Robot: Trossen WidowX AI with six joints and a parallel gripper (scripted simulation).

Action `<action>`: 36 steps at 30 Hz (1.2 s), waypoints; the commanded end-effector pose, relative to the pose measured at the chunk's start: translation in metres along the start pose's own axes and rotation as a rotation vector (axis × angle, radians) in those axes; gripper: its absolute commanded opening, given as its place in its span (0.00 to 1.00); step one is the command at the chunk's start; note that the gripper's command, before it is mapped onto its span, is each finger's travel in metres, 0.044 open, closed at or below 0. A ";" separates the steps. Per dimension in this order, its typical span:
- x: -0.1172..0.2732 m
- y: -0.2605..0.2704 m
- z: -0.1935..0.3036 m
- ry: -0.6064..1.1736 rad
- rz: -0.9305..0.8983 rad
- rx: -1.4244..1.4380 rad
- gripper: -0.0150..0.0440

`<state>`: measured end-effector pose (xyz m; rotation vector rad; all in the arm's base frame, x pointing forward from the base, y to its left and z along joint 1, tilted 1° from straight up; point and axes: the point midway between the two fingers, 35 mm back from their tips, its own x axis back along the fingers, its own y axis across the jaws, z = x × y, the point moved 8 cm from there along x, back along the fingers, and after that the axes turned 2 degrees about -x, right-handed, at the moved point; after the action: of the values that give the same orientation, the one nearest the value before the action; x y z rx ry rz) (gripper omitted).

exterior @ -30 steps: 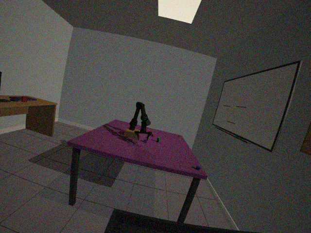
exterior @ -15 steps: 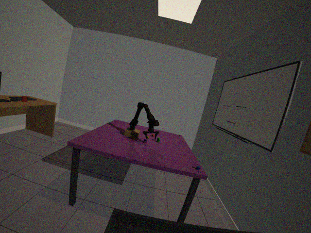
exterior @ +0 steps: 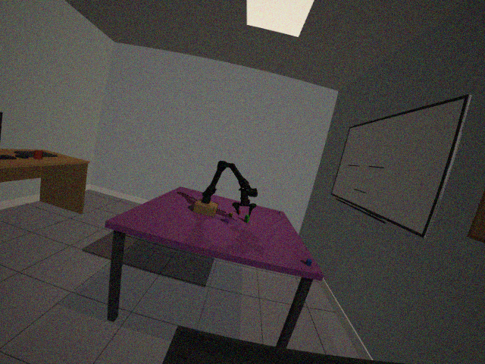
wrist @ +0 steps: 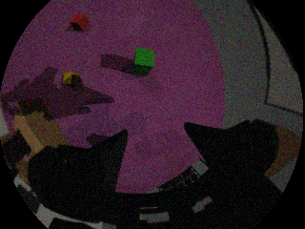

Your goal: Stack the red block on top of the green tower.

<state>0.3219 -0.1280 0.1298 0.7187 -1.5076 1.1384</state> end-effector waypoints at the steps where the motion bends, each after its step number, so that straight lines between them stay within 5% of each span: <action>1: 0.004 0.001 -0.036 -0.038 -0.026 -0.035 1.00; 36: 0.049 0.116 -0.257 0.034 -0.261 -0.531 1.00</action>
<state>0.3066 0.1497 0.1364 0.5442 -1.5385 0.5417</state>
